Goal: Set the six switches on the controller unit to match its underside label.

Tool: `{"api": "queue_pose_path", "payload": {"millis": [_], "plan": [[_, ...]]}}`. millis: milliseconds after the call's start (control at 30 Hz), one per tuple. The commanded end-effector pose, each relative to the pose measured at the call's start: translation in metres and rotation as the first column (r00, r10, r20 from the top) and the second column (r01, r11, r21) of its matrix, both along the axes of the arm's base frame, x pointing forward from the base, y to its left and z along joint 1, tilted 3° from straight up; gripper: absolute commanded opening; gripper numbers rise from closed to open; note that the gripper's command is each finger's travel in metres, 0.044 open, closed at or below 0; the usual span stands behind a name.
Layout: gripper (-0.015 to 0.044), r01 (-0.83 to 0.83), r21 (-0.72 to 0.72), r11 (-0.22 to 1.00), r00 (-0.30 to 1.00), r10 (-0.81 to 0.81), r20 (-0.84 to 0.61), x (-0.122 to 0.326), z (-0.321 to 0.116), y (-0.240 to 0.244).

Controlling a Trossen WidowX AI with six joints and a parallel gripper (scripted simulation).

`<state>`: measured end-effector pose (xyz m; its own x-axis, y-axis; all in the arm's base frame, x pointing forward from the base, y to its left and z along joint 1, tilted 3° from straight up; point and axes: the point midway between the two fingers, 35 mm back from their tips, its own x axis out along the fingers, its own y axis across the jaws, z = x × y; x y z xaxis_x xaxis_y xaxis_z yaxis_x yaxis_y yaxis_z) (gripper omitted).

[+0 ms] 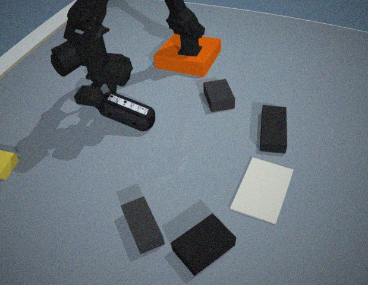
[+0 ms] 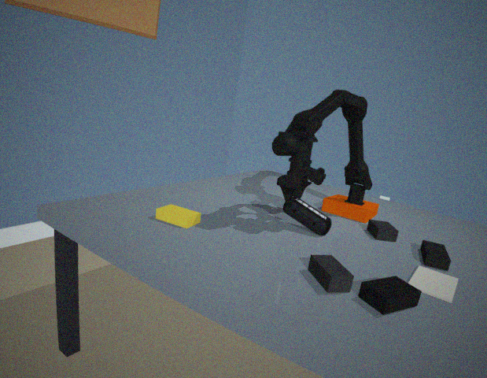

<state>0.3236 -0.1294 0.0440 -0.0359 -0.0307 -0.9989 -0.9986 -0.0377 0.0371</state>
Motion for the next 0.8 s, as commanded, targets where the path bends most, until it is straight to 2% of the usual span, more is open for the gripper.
{"api": "queue_pose_path", "payload": {"millis": [0,767], "plan": [[0.0336,-0.002,0.002,1.0,1.0,0.002,0.009,0.002,0.006,0.005],[0.0336,-0.002,0.003,1.0,1.0,0.002,0.009,0.002,0.02,0.017]]}}
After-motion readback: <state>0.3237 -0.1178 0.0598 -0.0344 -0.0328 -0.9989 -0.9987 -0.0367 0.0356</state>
